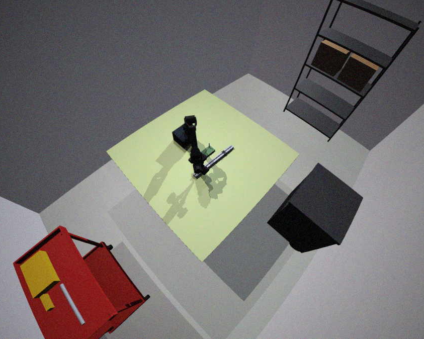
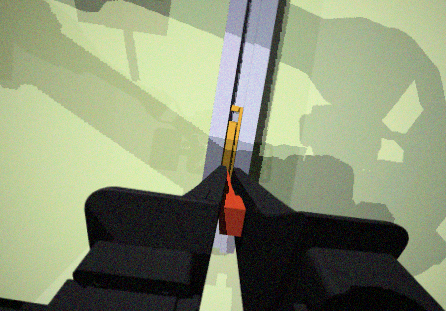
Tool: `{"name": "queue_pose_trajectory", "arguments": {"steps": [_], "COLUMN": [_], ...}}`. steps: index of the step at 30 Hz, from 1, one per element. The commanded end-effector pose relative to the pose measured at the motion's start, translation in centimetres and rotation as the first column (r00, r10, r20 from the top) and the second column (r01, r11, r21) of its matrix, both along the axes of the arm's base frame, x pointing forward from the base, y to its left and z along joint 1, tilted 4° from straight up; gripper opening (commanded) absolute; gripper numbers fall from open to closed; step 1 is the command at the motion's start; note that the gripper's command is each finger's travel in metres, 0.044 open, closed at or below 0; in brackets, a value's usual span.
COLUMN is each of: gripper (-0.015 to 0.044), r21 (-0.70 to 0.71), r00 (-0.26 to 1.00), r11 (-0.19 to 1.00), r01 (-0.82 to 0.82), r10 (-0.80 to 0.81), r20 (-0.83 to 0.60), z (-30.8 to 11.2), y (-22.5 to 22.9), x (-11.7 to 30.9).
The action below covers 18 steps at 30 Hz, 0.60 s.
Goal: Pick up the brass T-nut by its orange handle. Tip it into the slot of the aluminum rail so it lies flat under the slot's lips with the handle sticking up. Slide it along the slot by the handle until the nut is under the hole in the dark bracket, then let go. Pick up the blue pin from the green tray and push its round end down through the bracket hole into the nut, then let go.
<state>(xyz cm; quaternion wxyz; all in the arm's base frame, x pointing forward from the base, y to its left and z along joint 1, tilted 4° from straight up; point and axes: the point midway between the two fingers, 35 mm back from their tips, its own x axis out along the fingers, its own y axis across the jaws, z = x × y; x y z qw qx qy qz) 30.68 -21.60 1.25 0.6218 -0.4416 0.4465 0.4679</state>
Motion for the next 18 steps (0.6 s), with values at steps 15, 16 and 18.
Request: {"name": "queue_pose_trajectory", "arguments": {"steps": [15,16,18], "gripper": [-0.0150,-0.0150,-0.0150], "r21": [-0.003,-0.003,-0.001], "r00": [1.000,1.000,1.000], "r11": [1.000,1.000,1.000], "r01": [0.003,0.003,0.002], "r10": [-0.003,-0.003,-0.002], "r20": [-0.023,-0.023,-0.023], "z": [0.19,0.17,0.12], "y": [-0.13,-0.01,0.30], "x": [0.43,0.43,0.43]}}
